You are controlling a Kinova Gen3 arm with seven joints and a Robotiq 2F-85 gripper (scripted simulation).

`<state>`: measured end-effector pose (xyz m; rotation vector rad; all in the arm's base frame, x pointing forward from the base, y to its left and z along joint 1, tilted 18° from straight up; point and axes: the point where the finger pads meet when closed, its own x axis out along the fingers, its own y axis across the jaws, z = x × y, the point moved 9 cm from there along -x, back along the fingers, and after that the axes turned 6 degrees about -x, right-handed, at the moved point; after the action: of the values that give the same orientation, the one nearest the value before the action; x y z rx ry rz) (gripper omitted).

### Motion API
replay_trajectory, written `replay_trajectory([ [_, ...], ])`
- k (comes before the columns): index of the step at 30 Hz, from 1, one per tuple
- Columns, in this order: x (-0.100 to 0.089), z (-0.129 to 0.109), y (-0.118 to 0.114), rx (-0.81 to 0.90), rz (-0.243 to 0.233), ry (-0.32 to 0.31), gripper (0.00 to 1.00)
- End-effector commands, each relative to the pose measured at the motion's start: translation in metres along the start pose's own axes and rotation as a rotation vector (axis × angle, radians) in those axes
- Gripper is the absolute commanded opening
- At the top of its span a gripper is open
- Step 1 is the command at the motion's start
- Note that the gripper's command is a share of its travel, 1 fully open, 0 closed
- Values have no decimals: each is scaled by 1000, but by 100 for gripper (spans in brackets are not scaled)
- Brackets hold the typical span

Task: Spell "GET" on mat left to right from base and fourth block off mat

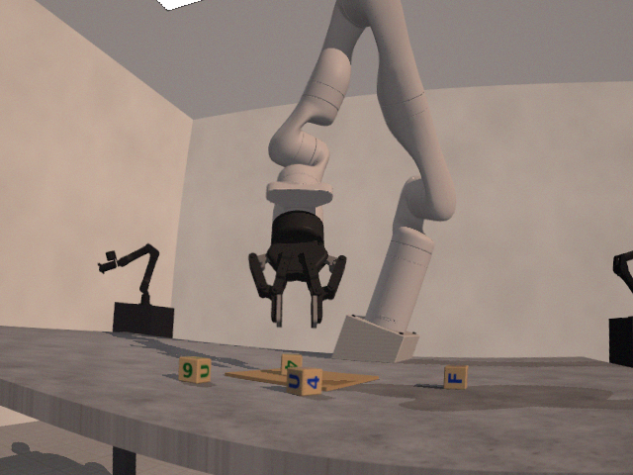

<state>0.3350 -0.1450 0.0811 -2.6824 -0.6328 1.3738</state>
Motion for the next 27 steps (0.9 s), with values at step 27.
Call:
replay_trajectory([
  [27, -9, -55, 5, -42, -18, -337, 41],
])
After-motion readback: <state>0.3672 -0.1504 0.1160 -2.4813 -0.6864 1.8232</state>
